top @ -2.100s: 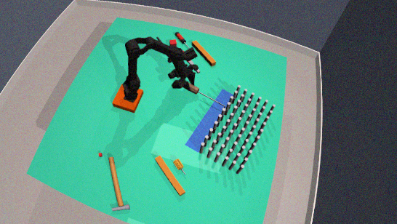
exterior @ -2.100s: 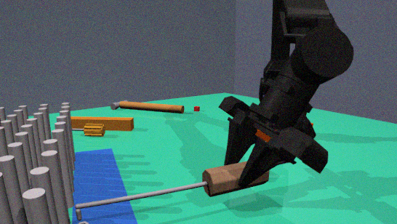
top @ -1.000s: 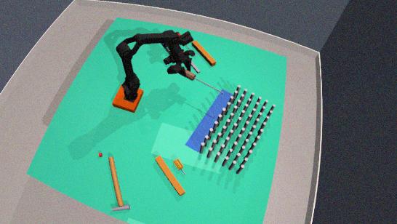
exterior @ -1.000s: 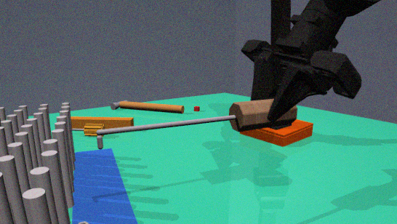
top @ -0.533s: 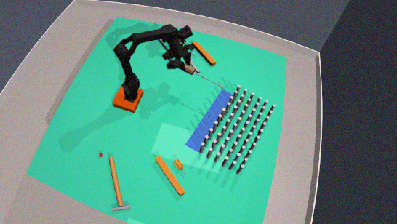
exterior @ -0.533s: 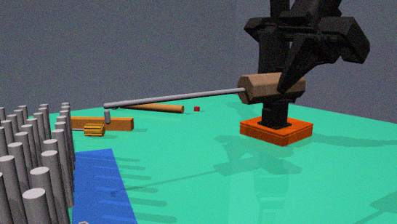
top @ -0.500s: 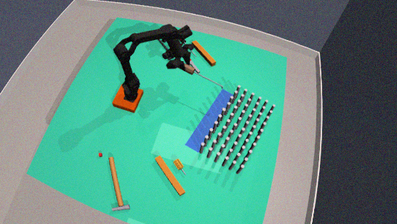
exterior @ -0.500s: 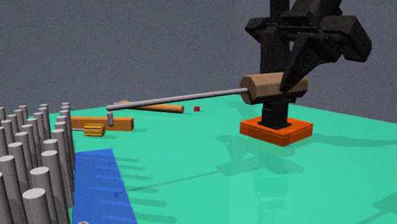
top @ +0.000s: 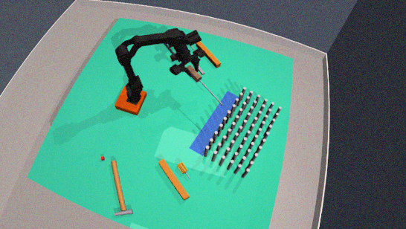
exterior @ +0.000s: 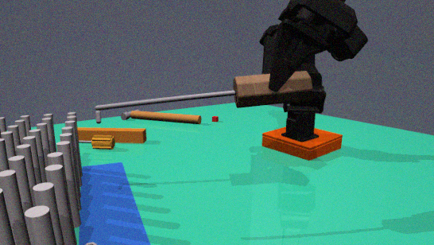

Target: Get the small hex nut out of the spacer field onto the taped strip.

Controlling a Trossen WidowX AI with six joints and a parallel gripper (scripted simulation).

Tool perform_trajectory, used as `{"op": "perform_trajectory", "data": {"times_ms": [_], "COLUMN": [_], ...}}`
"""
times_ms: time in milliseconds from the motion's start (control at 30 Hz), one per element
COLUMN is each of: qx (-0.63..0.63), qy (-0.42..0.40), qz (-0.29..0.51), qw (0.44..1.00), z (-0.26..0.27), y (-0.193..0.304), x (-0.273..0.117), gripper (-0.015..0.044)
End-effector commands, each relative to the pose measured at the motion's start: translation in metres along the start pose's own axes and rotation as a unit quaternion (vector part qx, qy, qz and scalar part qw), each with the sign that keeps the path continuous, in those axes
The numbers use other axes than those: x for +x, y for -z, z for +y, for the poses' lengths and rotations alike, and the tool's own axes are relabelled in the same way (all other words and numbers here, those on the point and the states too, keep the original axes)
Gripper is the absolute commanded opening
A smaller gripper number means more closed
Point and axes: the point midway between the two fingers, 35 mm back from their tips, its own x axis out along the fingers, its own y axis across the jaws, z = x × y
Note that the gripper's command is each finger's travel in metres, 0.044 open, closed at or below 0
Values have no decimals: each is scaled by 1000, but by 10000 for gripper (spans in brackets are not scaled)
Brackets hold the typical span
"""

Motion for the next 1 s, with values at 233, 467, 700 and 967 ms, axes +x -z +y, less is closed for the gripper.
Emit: {"op": "perform_trajectory", "data": {"times_ms": [233, 467, 700, 967], "qx": [176, 286, 393, 508], "qy": [-5, -10, -13, -14], "qz": [3, 7, 12, 20], "qw": [984, 958, 919, 861], "z": [11, 20, 31, 44], "y": [30, 48, 67, 88], "x": [10, 17, 23, 29], "gripper": [0, 0, 0, 0]}}
